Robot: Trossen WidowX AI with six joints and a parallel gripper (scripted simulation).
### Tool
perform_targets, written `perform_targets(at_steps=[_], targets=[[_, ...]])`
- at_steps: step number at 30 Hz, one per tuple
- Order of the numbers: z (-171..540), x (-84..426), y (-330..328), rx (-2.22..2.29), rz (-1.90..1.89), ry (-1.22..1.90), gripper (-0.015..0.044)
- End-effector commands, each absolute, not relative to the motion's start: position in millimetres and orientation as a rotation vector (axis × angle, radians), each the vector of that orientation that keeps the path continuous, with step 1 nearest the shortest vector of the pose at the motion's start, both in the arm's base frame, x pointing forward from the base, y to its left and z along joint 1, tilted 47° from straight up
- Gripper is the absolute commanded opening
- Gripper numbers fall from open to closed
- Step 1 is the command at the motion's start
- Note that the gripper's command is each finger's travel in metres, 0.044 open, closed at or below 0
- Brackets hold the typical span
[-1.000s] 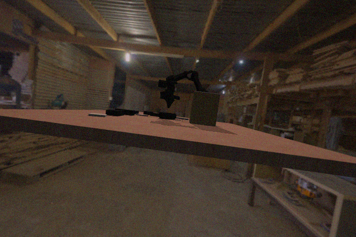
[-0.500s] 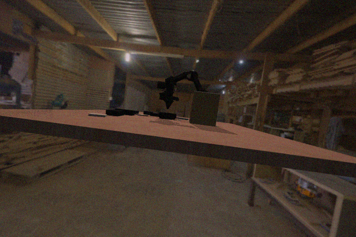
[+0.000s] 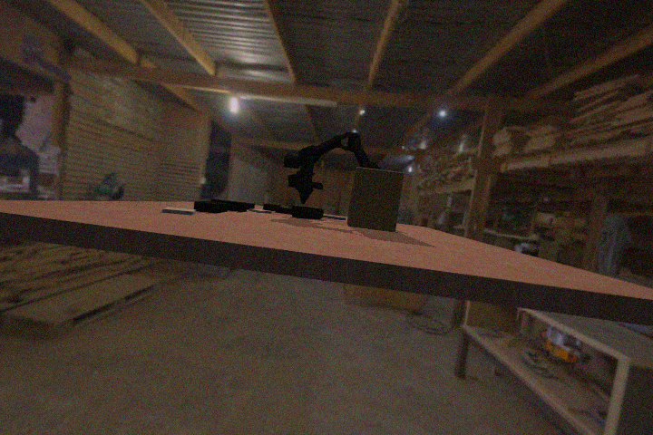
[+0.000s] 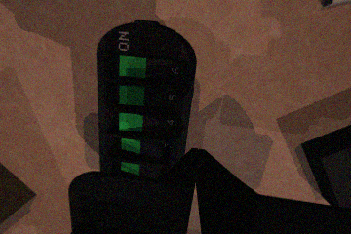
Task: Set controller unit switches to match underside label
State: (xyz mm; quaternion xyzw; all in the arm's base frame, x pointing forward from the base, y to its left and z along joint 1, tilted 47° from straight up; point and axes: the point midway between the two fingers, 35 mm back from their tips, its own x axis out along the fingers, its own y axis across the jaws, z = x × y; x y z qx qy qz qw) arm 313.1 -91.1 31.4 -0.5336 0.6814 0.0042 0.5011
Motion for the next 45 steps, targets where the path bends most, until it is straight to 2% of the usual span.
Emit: perform_targets(at_steps=[1,6,13,19,32,45], targets=[[32,315,-92,-1.29,0.01,1.645,0.0],[32,314,-92,-1.288,0.008,1.647,0.0],[65,310,-57,-1.287,0.01,1.646,0.0184],[66,310,-55,-1.287,0.01,1.646,0.0341],[66,310,-55,-1.287,0.01,1.646,0.0],[66,310,-55,-1.287,0.01,1.646,0.0]])
